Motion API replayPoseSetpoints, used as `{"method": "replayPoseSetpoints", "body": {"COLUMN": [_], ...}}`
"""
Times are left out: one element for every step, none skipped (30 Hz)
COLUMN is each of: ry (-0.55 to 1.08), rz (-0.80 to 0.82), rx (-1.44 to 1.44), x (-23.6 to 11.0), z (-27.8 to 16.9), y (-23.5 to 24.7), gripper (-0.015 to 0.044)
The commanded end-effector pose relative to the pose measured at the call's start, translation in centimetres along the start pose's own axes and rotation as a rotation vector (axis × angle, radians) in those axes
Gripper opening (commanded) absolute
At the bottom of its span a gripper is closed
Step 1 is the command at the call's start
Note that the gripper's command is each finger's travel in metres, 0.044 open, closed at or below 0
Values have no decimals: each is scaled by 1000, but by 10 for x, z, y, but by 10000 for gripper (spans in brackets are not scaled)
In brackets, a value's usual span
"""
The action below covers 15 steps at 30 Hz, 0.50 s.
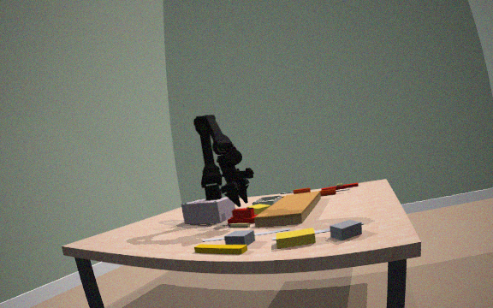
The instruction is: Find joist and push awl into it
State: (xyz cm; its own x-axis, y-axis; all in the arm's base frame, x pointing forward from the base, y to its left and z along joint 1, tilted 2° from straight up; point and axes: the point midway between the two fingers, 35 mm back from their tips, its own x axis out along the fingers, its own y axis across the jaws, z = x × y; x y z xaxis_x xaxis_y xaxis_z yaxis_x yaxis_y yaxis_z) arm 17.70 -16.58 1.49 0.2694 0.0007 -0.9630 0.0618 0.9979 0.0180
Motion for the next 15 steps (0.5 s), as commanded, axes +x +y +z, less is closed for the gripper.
{"method": "replayPoseSetpoints", "body": {"ry": [-9, -9, -9, -9, -9, -9, -9, -9, -9, -9, -9, -9, -9, -9, -9], "rz": [5, 5, 5, 5, 5, 5, 5, 5, 5, 5, 5, 5, 5, 5, 5], "rx": [13, 13, 13, 13, 13, 13, 13, 13, 13, 13, 13, 13, 13, 13, 13], "x": [0, 0, 0, 0, 0, 1, 2, 4, 5, 7, 9, 10, 12, 13, 15], "z": [1, 2, 2, 2, 2, 2, 2, 1, 1, 1, 0, 0, 0, -1, -1], "y": [0, 1, 1, 2, 1, 1, 1, 1, 1, 1, 1, 1, 1, 1, 1], "gripper": [440, 440, 440, 440, 440, 440, 440, 440, 440, 440, 440, 440, 440, 440, 440]}}
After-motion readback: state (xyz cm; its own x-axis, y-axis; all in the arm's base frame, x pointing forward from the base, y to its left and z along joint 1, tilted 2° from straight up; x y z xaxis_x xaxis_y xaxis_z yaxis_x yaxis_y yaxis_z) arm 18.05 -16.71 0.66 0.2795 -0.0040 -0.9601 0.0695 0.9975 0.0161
